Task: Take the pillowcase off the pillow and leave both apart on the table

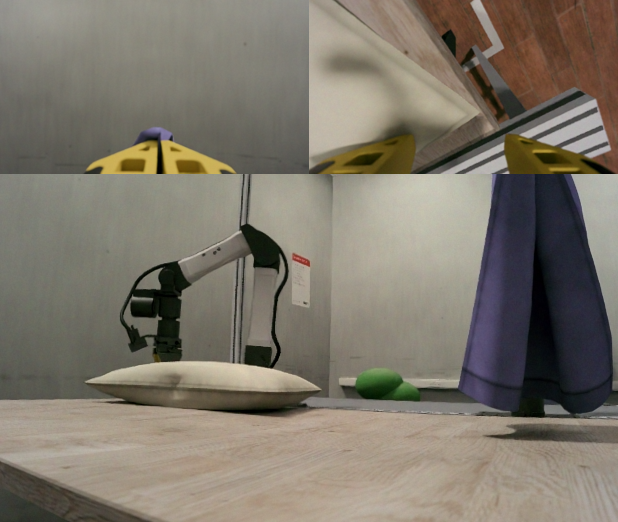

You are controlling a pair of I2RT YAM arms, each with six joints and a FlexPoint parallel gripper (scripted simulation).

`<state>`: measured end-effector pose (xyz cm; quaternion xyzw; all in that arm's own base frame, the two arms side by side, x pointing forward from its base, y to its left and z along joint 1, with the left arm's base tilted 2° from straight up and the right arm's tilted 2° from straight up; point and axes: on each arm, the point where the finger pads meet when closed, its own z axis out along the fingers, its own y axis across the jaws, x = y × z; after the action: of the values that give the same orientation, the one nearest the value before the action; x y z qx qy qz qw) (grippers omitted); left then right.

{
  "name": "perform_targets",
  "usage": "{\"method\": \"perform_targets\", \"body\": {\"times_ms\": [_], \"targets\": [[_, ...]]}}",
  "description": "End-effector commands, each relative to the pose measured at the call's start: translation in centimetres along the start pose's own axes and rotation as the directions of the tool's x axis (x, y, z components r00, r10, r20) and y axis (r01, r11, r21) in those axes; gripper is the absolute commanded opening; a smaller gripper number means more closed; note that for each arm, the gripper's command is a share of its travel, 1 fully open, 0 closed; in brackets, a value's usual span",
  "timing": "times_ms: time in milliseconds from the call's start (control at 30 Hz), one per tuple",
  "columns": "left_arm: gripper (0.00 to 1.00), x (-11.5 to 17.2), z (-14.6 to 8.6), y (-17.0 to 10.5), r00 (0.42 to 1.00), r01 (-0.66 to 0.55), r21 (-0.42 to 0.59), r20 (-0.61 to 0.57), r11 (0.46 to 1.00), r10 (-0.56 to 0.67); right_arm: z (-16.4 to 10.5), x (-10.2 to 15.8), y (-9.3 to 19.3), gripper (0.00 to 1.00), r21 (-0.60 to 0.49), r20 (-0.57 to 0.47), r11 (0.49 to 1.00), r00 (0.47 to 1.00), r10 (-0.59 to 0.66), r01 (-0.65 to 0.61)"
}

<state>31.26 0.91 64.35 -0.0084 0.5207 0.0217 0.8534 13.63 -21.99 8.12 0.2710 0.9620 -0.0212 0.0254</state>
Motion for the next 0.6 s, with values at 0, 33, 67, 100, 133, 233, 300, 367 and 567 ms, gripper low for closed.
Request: {"method": "perform_targets", "body": {"times_ms": [0,33,67,100,133,233,300,367,567], "targets": [[0.0,-1.5,-0.6,-0.2,0.999,0.014,0.012,0.047,1.0,-0.014,-1.2,0.3,0.0,0.6,-0.006,-0.005,1.0,1.0,0.004,-0.004],[0.0,-1.5,-0.6,-0.2,0.999,0.014,0.012,0.047,1.0,-0.014,-1.8,0.2,-0.3,0.6,0.001,0.009,1.0,1.0,0.011,-0.011],[0.0,-1.5,-0.6,-0.2,0.999,0.014,0.012,0.047,1.0,-0.014,-2.0,0.2,-0.3,0.6,0.001,0.009,1.0,1.0,0.011,-0.011],[0.0,-1.5,-0.6,-0.2,0.999,0.014,0.012,0.047,1.0,-0.014,-2.3,0.2,-0.3,0.6,0.001,0.009,1.0,1.0,0.011,-0.011],[0.0,-1.5,-0.6,-0.2,0.999,0.014,0.012,0.047,1.0,-0.014,-2.5,0.3,-0.3,0.6,0.0,0.007,1.0,1.0,0.011,-0.011],[0.0,-1.5,-0.6,-0.2,0.999,0.014,0.012,0.047,1.0,-0.014,-3.2,0.2,-0.3,0.6,0.0,0.008,1.0,1.0,0.01,-0.01],[0.0,-1.5,-0.6,-0.2,0.999,0.014,0.012,0.047,1.0,-0.014,-3.8,0.2,-0.3,0.6,0.0,0.009,1.0,1.0,0.011,-0.011],[0.0,-1.5,-0.6,-0.2,0.999,0.014,0.012,0.047,1.0,-0.014,-4.3,0.3,-0.3,0.6,0.0,0.009,1.0,1.0,0.011,-0.011],[0.0,-1.5,-0.6,-0.2,0.999,0.014,0.012,0.047,1.0,-0.014,-4.8,0.3,-0.1,0.6,-0.01,-0.011,1.0,1.0,0.004,-0.004]]}}
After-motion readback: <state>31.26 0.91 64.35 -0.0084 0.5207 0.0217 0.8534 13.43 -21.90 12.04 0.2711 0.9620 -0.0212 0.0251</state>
